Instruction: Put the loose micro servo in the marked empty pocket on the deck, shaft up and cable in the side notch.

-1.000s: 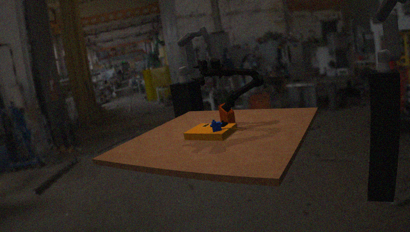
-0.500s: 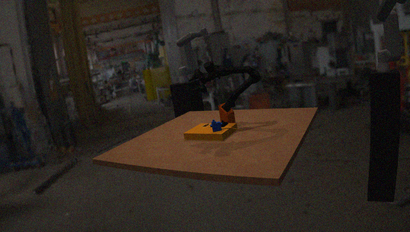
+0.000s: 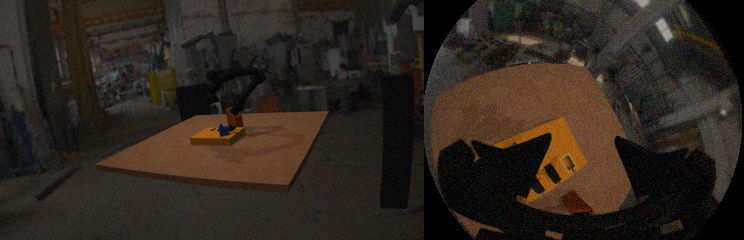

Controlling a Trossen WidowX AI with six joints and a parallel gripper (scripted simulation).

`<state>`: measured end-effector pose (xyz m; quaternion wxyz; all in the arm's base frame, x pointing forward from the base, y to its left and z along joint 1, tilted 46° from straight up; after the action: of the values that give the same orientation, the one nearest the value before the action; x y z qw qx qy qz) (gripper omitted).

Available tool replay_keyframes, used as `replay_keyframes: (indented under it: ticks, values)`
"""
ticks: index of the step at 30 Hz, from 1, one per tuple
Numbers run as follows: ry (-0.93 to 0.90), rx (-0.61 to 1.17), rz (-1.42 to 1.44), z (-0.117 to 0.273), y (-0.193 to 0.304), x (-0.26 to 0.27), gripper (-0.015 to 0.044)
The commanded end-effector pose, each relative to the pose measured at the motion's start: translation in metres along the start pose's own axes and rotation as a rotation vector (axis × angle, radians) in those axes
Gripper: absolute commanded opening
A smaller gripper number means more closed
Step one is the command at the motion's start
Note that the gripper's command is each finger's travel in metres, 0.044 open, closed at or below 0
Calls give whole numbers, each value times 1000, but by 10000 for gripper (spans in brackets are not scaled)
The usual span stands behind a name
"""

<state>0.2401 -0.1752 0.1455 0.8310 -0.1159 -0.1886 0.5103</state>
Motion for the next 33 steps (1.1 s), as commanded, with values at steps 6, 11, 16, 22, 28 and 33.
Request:
replay_keyframes:
  ticks: [6,11,16,22,28,33]
  values:
    - [-209,180,-124,-12,2,49,440]
    - [-298,289,-196,-14,4,76,440]
    - [-371,409,-273,-14,7,102,440]
    - [-436,565,-371,-12,11,132,440]
    - [-467,688,-448,-11,13,153,440]
    - [-467,688,-448,-11,13,153,440]
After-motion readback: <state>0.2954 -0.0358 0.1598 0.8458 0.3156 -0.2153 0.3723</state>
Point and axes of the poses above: the point midway between the two fingers, 35 mm back from their tips, its own z axis back along the fingers, its own x axis across the jaws, y = z × x, the point moved 5 cm from there along z, back along the fingers, and after that the axes turned 10 degrees about z, right-handed, at the moved point
